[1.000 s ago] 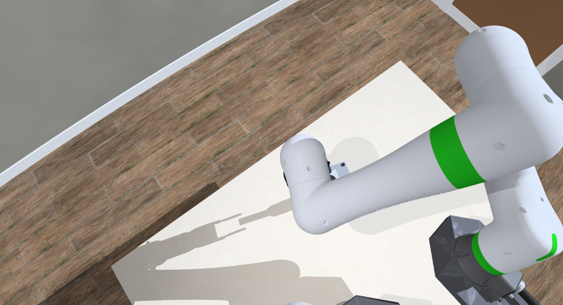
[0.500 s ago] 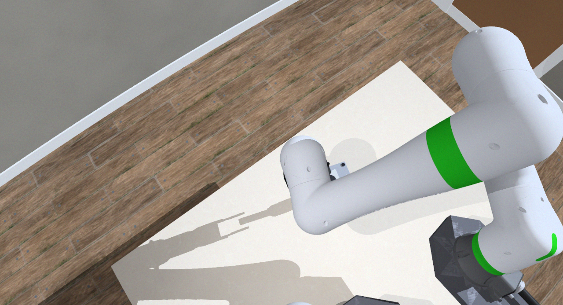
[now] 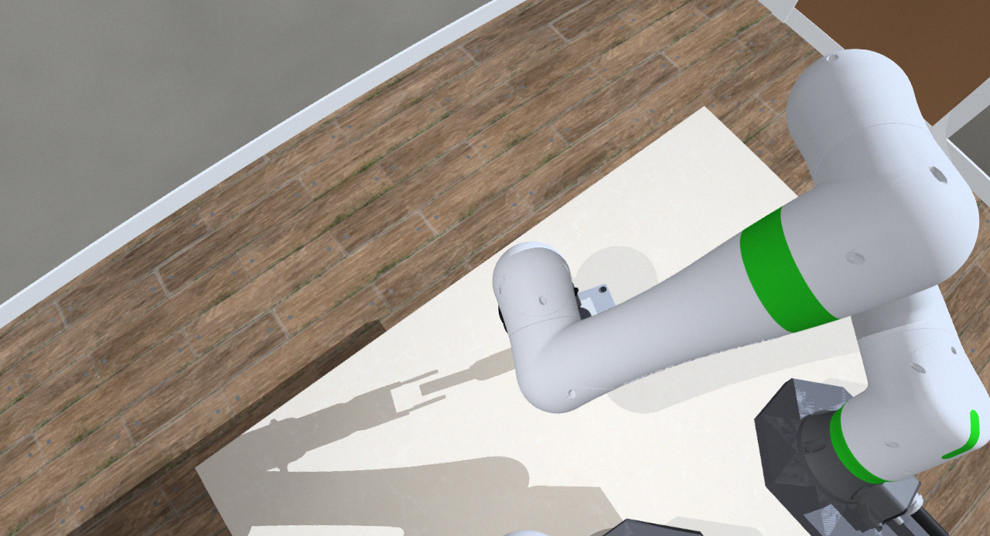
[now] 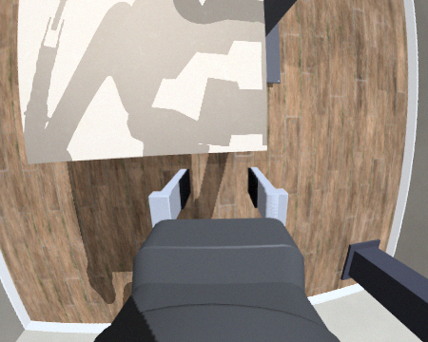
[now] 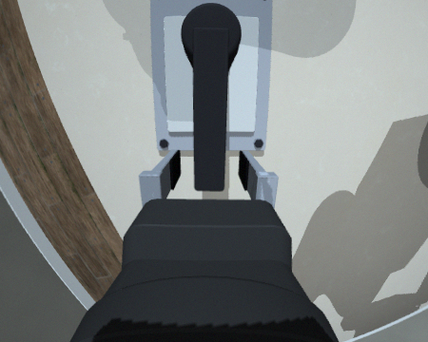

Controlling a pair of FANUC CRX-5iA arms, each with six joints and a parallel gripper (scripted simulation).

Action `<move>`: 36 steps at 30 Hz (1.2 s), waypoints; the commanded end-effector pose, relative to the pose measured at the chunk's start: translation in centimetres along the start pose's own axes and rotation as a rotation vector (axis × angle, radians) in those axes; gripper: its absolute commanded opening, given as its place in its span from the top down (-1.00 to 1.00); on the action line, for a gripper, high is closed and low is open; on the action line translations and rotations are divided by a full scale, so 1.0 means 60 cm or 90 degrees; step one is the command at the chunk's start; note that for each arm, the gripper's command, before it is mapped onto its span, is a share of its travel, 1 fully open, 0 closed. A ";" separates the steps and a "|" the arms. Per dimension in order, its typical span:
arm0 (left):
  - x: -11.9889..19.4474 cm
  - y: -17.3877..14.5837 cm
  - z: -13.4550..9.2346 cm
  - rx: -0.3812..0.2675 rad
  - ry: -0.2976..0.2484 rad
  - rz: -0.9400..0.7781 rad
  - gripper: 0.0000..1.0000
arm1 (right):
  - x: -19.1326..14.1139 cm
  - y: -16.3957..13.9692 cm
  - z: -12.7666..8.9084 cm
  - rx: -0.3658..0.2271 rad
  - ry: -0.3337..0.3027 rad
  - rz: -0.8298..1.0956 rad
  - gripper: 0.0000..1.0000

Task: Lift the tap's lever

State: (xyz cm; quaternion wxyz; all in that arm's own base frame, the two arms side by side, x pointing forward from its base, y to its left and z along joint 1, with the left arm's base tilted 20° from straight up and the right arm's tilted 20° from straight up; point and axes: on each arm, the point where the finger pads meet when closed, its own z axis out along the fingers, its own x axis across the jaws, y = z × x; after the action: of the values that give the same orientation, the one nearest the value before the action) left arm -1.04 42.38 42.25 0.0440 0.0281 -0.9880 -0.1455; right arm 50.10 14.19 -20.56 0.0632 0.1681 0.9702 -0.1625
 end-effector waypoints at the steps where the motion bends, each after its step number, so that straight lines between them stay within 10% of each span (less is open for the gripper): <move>1: 0.000 0.000 -0.002 -0.001 0.000 0.000 -1.00 | -0.001 0.001 0.003 -0.001 -0.001 0.000 -1.00; 36: 0.000 0.000 -0.002 -0.001 0.000 0.000 -1.00 | -0.001 0.001 0.016 -0.001 -0.001 0.000 -1.00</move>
State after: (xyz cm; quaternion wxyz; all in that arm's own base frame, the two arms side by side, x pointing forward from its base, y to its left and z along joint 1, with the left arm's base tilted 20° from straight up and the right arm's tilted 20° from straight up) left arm -1.04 42.38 42.25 0.0440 0.0281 -0.9880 -0.1455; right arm 50.17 13.83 -21.55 0.0632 0.1681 0.9702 -0.1625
